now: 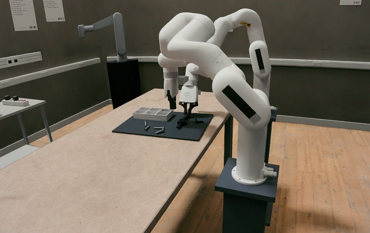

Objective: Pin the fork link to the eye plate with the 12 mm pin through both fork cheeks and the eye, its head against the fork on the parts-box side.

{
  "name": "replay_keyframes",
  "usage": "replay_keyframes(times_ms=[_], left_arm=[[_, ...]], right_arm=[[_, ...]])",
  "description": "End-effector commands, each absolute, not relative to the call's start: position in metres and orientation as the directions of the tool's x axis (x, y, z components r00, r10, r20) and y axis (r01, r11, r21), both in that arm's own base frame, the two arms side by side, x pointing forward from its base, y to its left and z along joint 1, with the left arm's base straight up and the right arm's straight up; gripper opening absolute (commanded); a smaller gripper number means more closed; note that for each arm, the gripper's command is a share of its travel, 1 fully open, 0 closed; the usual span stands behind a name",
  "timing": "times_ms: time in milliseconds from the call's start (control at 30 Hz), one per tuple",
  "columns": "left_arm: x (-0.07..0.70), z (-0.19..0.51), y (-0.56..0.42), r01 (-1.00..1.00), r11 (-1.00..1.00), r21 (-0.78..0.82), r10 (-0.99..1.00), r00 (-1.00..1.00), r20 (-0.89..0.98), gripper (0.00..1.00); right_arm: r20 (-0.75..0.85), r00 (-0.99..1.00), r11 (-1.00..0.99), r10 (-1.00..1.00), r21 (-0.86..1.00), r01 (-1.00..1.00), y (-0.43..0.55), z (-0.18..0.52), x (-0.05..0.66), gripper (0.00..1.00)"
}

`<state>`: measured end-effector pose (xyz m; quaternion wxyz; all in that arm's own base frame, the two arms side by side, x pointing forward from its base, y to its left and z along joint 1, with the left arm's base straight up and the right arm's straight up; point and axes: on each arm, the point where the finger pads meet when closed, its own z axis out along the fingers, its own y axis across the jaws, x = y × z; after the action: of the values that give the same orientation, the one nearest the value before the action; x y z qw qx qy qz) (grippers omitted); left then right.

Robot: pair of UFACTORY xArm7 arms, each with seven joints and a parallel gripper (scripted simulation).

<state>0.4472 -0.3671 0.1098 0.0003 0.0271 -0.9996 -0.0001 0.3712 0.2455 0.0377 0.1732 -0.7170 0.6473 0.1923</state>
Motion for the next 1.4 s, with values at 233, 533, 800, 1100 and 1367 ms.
replay_keyframes(times_ms=[233,533,800,1100,1367], left_arm=[[0.4479,0.1117,-0.3681,-0.054,0.999,-0.003,-0.054,-0.999,-0.002,0.0],[0.4479,0.1117,-0.3681,-0.054,0.999,-0.003,-0.054,-0.999,-0.002,0.0],[0.4479,0.1117,-0.3681,-0.054,0.999,-0.003,-0.054,-0.999,-0.002,0.0],[0.4479,0.1117,-0.3681,-0.054,0.999,-0.003,-0.054,-0.999,-0.002,0.0],[0.4479,0.1117,-0.3681,-0.054,0.999,-0.003,-0.054,-0.999,-0.002,0.0]], right_arm=[[-0.5,0.09,-0.102,-0.861,-0.003,-0.995,0.2459,0.0388,0.3725,0.0],[-0.5,0.09,-0.102,-0.861,-0.003,-0.995,0.2459,0.0388,0.3725,0.0],[-0.5,0.09,-0.102,-0.861,-0.003,-0.995,0.2459,0.0388,0.3725,0.0],[-0.5,0.09,-0.102,-0.861,-0.003,-0.995,0.2459,0.0388,0.3725,0.35],[-0.5,0.09,-0.102,-0.861,-0.003,-0.995,0.2459,0.0388,0.3725,0.35]])
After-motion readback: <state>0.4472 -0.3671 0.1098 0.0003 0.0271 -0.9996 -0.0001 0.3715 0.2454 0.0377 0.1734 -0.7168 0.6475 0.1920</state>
